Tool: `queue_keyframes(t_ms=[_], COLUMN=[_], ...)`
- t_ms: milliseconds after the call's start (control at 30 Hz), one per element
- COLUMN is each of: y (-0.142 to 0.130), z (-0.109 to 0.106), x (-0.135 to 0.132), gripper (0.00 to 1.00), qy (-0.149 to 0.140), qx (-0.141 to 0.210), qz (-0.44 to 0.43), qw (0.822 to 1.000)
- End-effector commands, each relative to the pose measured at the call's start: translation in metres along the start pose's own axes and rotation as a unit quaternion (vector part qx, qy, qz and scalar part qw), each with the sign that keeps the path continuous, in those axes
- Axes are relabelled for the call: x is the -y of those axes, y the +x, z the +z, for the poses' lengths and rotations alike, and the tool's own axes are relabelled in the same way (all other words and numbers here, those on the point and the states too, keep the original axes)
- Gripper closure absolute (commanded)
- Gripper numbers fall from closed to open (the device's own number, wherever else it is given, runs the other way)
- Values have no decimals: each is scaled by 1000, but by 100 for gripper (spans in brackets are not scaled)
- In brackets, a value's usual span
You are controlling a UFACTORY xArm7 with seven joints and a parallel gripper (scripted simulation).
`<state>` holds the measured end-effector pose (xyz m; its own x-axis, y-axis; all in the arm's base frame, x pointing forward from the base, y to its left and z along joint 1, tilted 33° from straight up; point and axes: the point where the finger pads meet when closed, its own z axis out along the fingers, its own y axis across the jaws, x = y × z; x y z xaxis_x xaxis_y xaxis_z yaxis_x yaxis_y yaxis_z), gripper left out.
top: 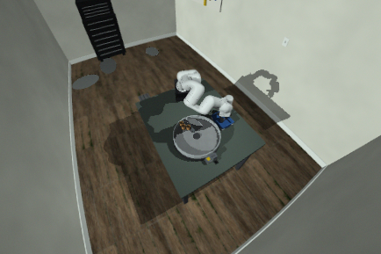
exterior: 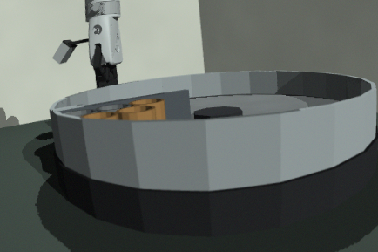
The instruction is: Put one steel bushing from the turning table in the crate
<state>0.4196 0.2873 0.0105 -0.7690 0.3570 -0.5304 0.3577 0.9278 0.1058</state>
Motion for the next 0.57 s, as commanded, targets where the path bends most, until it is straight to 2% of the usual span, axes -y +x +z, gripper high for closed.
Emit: queue_keyframes(t_ms=[0, 233, 533], y=[0, 0, 0], z=[-23, -51, -51], x=[-1, -1, -1], gripper=[52, 52, 52], qy=[-2, -2, -2], qx=[-1, -1, -1], qz=[0, 0, 0], qw=[1000, 1000, 1000])
